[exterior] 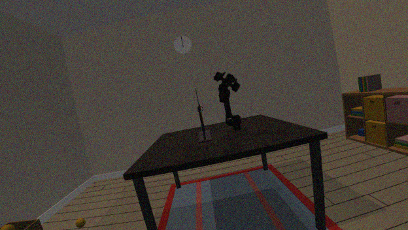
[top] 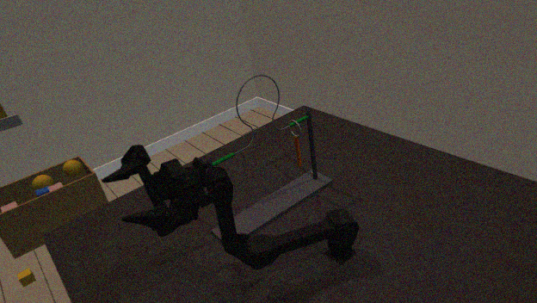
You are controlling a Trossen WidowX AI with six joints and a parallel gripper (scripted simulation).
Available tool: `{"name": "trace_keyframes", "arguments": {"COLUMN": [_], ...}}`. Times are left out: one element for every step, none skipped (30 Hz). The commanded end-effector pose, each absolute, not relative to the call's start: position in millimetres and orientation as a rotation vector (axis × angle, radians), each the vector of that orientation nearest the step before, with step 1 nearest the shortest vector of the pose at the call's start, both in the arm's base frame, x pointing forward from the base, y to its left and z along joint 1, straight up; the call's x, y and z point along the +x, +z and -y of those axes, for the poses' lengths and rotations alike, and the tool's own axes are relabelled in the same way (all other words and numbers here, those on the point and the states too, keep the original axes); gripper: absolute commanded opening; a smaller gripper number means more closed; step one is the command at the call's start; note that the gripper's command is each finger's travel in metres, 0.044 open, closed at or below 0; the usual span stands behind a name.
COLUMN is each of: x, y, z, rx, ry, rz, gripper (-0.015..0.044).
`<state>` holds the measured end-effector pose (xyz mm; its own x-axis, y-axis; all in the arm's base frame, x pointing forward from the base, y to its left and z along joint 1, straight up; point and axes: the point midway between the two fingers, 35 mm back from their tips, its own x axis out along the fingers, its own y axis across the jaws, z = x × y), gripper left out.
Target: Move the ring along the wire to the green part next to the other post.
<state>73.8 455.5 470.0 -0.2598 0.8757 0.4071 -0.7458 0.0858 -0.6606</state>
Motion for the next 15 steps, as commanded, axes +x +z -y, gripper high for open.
{"name": "trace_keyframes", "arguments": {"x": [73, 71, 67, 62, 58, 54, 50, 48, 45, 41, 38, 34, 31, 28, 25], "y": [472, 479, 489, 501, 513, 525, 534, 540, 548, 557, 566, 575, 583, 591, 598], "z": [-454, -448, -438, -426, -414, -401, -390, -381, -370, -357, -343, -328, -313, -297, -281], "rx": [-0.179, -0.182, -0.186, -0.190, -0.193, -0.196, -0.197, -0.198, -0.199, -0.199, -0.198, -0.197, -0.195, -0.192, -0.189], "ry": [1.547, 1.522, 1.480, 1.428, 1.374, 1.318, 1.272, 1.234, 1.189, 1.137, 1.079, 1.017, 0.955, 0.892, 0.829], "rz": [0.988, 1.017, 1.064, 1.118, 1.170, 1.219, 1.256, 1.284, 1.316, 1.351, 1.386, 1.420, 1.451, 1.478, 1.502], "gripper": [0.0374, 0.0348, 0.0321, 0.0295, 0.0269, 0.0243, 0.0216, 0.0190, 0.0164, 0.0160, 0.0160, 0.0160, 0.0160, 0.0160, 0.0160]}}
